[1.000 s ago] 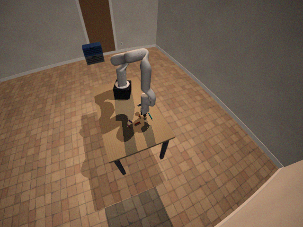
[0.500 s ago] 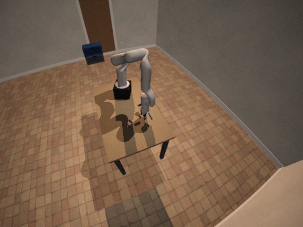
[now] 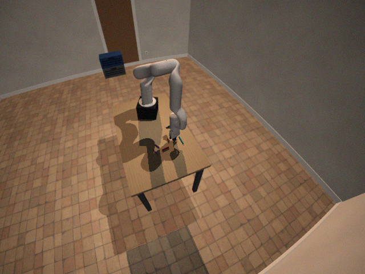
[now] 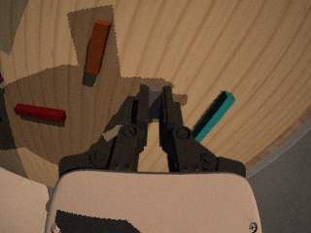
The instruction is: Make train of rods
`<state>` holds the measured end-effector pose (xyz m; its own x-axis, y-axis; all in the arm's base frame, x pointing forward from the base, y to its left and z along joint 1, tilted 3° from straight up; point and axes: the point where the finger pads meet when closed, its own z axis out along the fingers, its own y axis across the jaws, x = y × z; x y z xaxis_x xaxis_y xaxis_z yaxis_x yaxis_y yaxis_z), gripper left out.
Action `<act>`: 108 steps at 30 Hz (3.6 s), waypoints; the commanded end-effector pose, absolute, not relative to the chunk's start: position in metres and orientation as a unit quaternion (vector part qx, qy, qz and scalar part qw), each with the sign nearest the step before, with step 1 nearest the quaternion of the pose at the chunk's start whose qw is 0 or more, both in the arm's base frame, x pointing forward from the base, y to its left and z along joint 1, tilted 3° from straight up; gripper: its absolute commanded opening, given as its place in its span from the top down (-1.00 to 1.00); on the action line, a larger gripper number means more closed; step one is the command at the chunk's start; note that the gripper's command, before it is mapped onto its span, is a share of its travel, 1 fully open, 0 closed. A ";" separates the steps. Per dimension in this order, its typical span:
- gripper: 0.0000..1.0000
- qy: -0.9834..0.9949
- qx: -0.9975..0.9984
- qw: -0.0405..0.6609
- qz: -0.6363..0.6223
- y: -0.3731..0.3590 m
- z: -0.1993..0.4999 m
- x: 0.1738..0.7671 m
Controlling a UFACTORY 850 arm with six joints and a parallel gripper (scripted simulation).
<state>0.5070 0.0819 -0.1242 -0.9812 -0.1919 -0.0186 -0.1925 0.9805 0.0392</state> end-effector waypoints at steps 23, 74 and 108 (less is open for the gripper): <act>0.92 0.995 -0.096 0.017 0.023 0.082 -0.131 0.508; 0.51 0.995 -0.096 0.017 0.023 0.082 -0.131 0.508; 0.51 0.995 -0.096 0.017 0.023 0.081 -0.094 0.507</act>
